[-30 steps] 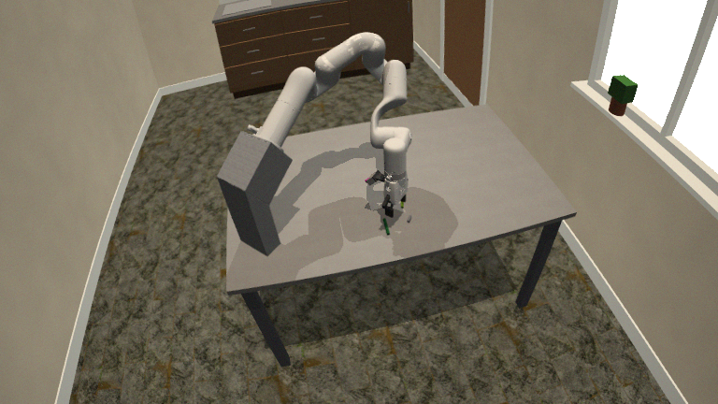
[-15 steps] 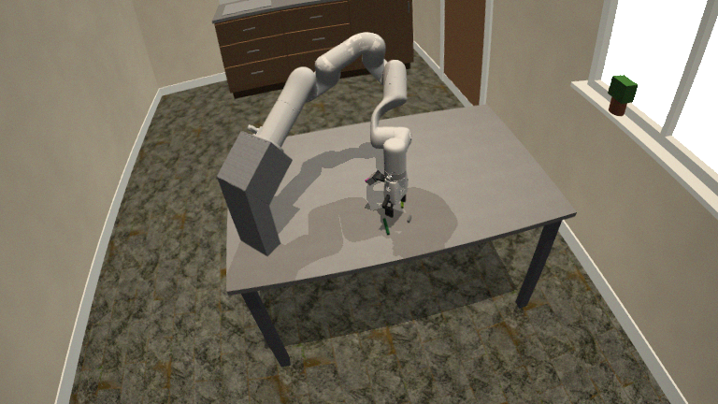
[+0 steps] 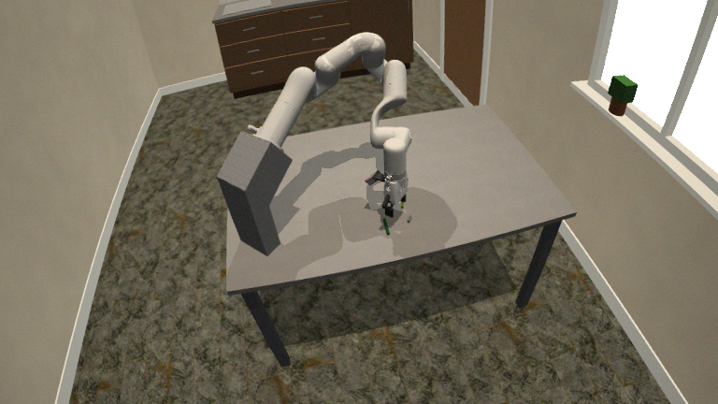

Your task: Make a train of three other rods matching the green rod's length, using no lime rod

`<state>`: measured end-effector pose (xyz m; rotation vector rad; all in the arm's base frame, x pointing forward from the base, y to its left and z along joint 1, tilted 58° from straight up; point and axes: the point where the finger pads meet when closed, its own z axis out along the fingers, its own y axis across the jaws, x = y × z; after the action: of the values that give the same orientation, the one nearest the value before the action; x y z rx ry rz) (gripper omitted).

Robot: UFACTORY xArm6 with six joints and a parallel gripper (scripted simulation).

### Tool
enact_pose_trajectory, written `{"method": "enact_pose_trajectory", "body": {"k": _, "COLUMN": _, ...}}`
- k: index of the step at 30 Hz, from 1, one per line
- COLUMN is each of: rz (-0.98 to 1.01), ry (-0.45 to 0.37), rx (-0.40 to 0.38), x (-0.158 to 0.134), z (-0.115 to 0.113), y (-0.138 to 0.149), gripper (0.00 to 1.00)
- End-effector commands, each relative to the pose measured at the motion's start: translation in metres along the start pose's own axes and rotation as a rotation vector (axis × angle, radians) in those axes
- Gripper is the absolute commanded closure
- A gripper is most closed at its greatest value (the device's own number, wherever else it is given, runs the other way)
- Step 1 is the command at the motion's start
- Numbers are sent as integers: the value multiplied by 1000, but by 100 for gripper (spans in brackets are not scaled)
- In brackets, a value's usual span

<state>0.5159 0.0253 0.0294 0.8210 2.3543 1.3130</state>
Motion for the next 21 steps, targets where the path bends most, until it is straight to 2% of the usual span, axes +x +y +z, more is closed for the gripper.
{"method": "enact_pose_trajectory", "body": {"k": 1, "rz": 0, "ry": -2, "rx": 0, "x": -1, "z": -1, "y": 0, "gripper": 0}}
{"method": "enact_pose_trajectory", "body": {"k": 16, "rz": -3, "ry": -2, "rx": 0, "x": -1, "z": -1, "y": 0, "gripper": 0}}
{"method": "enact_pose_trajectory", "body": {"k": 21, "rz": -92, "ry": -1, "rx": 5, "x": 3, "z": 0, "y": 9, "gripper": 0}}
